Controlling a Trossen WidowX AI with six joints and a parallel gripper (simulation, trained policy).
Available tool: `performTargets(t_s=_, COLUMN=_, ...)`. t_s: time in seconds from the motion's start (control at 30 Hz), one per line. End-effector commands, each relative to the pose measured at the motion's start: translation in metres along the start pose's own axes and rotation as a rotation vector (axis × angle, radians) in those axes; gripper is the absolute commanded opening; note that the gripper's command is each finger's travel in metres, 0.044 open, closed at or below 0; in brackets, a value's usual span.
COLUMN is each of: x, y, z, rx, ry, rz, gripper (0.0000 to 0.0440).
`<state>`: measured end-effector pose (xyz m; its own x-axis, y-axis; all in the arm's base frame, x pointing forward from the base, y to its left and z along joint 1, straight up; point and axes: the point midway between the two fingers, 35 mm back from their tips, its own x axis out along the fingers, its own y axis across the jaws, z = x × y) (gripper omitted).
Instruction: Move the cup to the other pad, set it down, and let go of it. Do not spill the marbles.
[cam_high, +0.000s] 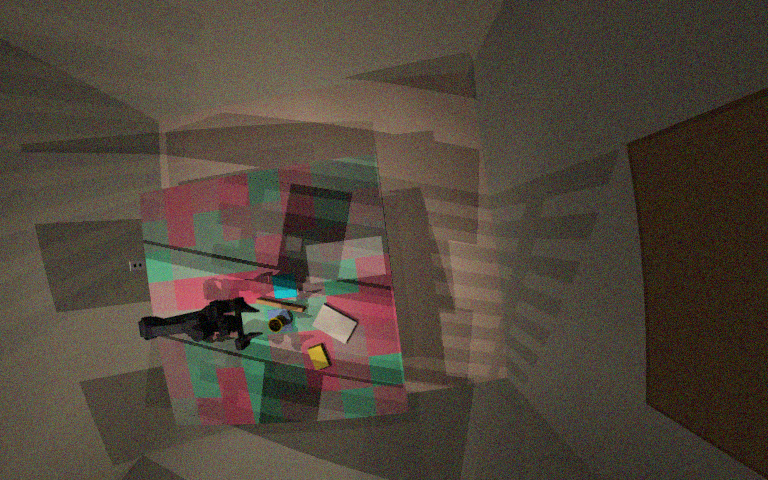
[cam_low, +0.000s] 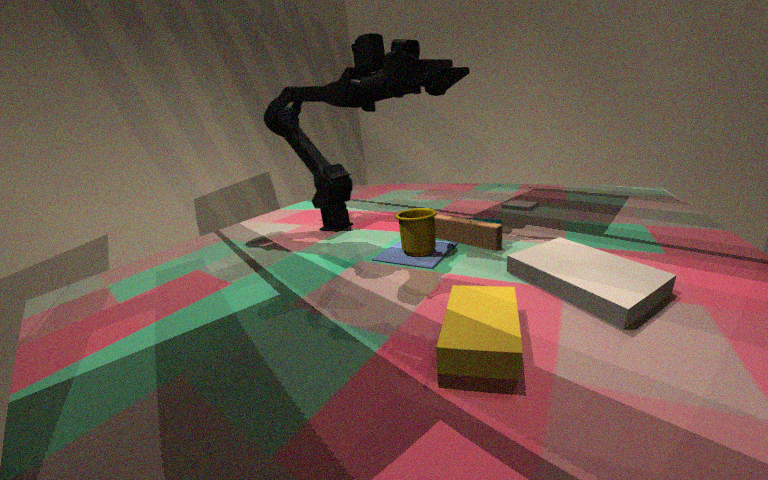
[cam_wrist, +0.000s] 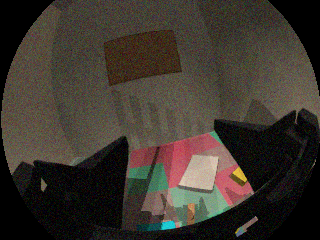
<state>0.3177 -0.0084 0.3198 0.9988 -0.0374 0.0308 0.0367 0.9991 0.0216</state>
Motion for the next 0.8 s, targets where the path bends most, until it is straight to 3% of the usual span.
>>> performTargets(t_s=0.0, x=0.000, y=0.000, z=-0.001, rx=0.004, ry=0.006, rz=-0.002, gripper=0.0374)
performTargets(t_s=0.37, x=0.000, y=0.005, z=-0.018, rx=0.064, ry=0.129, rz=-0.005, gripper=0.0093)
performTargets(t_s=0.77, x=0.003, y=0.021, z=-0.035, rx=0.140, ry=0.305, rz=0.026, gripper=0.0096)
